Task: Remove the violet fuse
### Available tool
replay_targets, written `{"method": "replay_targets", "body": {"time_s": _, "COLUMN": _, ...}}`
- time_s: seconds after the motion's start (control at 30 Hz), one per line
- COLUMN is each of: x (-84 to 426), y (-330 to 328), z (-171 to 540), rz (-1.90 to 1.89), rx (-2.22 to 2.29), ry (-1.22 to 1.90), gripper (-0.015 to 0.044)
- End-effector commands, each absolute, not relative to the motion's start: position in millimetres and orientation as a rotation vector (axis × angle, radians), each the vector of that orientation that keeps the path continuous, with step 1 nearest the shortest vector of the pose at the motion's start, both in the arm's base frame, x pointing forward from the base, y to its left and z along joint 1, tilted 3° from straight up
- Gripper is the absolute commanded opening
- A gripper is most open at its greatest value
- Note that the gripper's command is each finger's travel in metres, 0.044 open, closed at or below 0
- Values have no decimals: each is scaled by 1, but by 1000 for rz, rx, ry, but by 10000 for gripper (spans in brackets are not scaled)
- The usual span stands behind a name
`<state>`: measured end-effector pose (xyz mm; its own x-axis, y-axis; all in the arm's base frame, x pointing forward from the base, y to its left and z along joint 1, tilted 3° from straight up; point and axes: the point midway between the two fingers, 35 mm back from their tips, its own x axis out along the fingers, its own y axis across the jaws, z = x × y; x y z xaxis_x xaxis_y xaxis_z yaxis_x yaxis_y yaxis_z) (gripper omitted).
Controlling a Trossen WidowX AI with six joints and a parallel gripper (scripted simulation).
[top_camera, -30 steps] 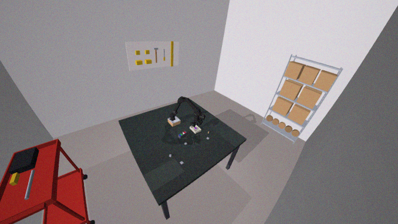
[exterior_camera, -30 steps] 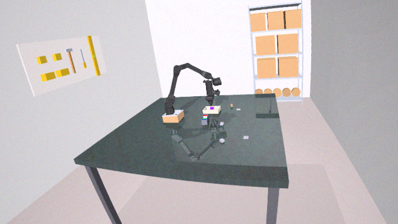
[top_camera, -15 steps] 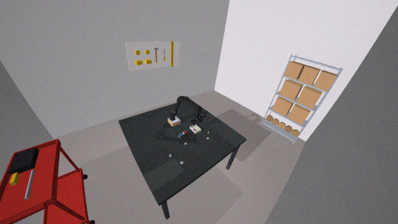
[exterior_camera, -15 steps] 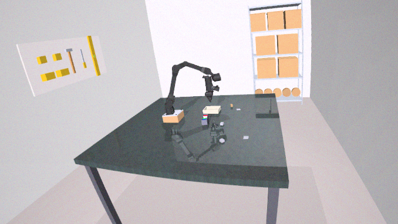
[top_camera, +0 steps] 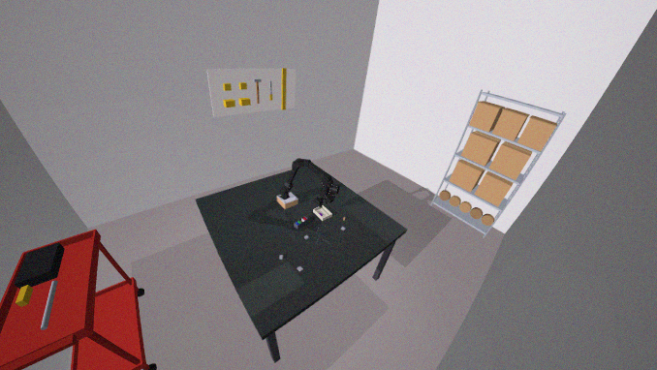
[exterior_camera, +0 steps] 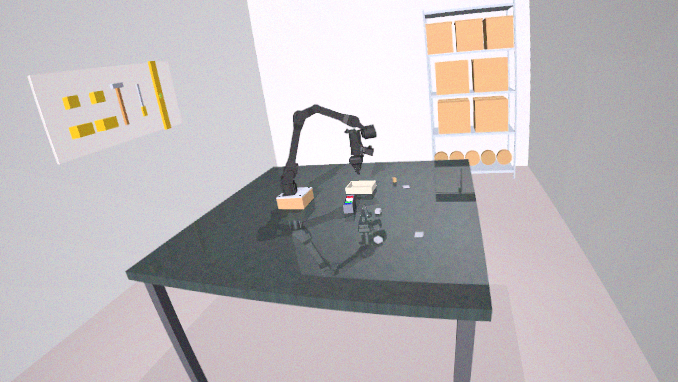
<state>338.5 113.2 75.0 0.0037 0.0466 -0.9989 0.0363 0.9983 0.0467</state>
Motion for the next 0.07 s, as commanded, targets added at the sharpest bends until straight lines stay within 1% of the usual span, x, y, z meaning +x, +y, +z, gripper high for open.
{"method": "replay_targets", "body": {"time_s": 0.0, "x": 338, "y": 113, "z": 75, "rz": 8, "rx": 65, "ry": 1567, "gripper": 330}}
{"method": "replay_targets", "body": {"time_s": 0.03, "x": 338, "y": 113, "z": 75, "rz": 8, "rx": 65, "ry": 1567, "gripper": 330}}
